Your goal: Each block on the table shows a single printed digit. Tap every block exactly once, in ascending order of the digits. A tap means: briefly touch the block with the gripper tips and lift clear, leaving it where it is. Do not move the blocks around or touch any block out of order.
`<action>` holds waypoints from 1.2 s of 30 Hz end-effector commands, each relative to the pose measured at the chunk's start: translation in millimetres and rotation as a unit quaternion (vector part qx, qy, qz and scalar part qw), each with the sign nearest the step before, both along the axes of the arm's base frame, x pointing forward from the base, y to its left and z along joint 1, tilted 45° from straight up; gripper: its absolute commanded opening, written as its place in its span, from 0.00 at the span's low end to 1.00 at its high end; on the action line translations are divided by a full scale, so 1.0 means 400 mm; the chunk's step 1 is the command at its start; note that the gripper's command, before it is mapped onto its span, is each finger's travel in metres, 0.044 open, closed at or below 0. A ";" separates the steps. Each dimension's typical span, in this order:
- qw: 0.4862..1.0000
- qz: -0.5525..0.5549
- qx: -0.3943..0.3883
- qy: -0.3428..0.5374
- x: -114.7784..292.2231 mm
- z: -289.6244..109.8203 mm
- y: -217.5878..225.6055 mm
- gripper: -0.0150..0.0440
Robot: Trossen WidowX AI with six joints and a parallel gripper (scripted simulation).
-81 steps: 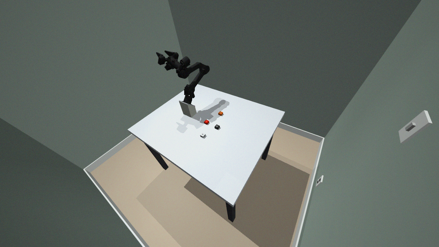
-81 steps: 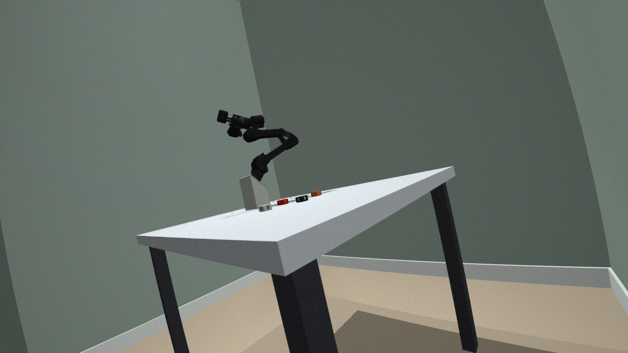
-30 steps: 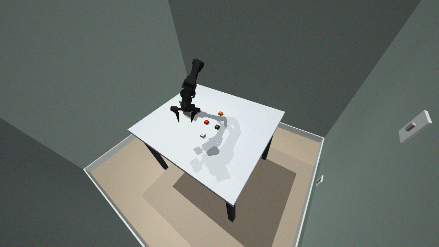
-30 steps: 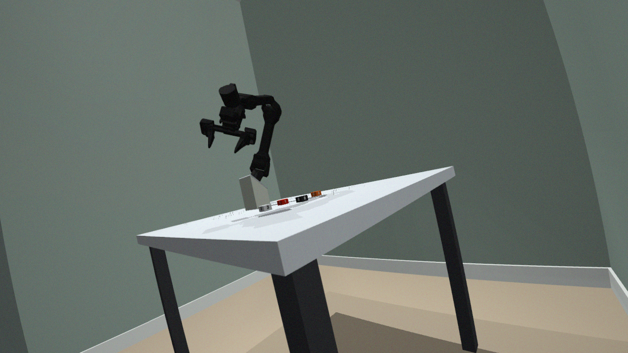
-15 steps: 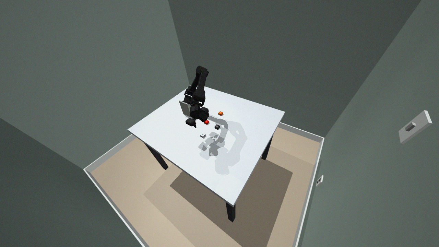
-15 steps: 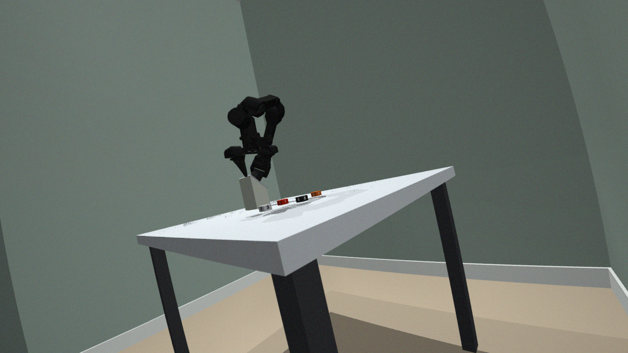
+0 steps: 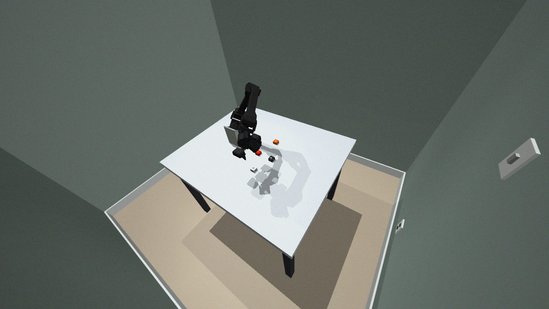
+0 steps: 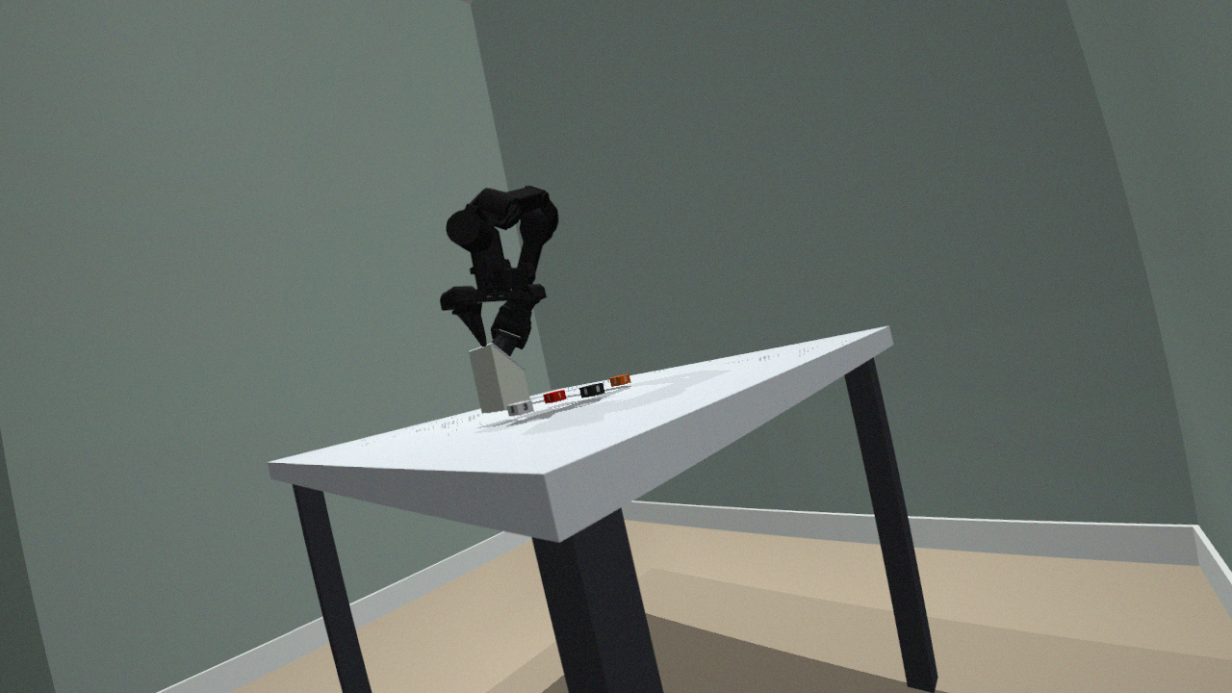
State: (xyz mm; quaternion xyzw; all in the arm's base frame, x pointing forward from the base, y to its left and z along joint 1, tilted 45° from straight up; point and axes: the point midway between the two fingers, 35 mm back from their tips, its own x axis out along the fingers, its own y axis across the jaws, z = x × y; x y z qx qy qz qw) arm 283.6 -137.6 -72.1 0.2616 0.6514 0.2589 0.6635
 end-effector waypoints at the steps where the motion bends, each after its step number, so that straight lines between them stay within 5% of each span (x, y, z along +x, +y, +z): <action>1: 1.000 0.001 0.004 -0.001 0.000 -0.002 0.003 0.93; 15: 1.000 0.001 0.008 0.002 -0.157 0.208 0.226 0.93; 36: 1.000 0.001 0.009 0.003 -0.169 0.216 0.239 0.93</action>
